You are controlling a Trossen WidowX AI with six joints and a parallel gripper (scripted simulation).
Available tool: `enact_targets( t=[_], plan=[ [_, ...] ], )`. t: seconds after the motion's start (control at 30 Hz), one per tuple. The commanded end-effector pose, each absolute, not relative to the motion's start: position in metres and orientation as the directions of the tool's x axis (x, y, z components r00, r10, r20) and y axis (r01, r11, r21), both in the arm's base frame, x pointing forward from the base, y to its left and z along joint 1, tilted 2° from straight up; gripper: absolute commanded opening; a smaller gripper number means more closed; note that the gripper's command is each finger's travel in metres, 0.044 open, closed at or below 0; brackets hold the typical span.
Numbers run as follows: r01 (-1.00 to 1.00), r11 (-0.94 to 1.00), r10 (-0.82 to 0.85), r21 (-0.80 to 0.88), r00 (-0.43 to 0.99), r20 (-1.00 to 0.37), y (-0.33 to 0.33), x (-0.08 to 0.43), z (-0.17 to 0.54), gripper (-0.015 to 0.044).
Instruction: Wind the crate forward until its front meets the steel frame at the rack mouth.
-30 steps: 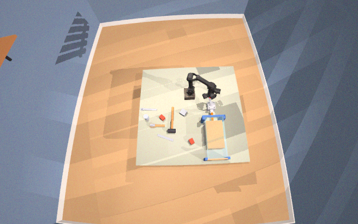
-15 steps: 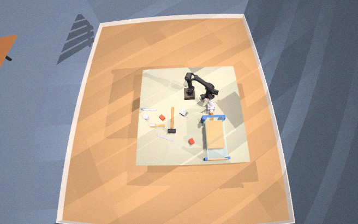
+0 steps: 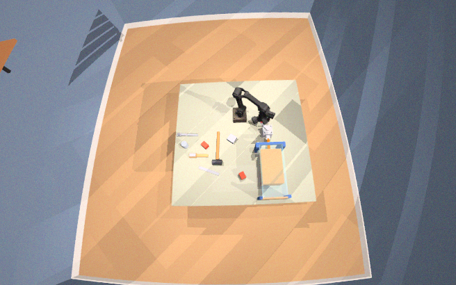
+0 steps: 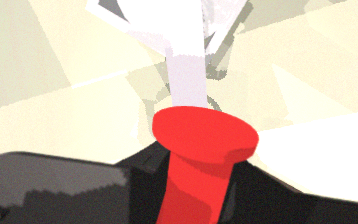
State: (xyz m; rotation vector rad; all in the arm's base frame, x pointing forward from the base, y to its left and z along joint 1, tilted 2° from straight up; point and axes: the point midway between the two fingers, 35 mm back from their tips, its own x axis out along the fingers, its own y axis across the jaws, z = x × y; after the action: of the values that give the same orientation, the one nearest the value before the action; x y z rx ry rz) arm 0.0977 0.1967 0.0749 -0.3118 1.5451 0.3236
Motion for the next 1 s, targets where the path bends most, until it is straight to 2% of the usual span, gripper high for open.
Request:
enact_targets(
  t=[0.0,0.97],
  plan=[
    [-0.381,0.924,-0.02,-0.028,0.023,-1.0,0.186,0.107,0.074,0.0],
    [-0.381,0.924,-0.022,-0.03,0.026,-0.999,0.165,0.14,0.075,0.0]
  ],
)
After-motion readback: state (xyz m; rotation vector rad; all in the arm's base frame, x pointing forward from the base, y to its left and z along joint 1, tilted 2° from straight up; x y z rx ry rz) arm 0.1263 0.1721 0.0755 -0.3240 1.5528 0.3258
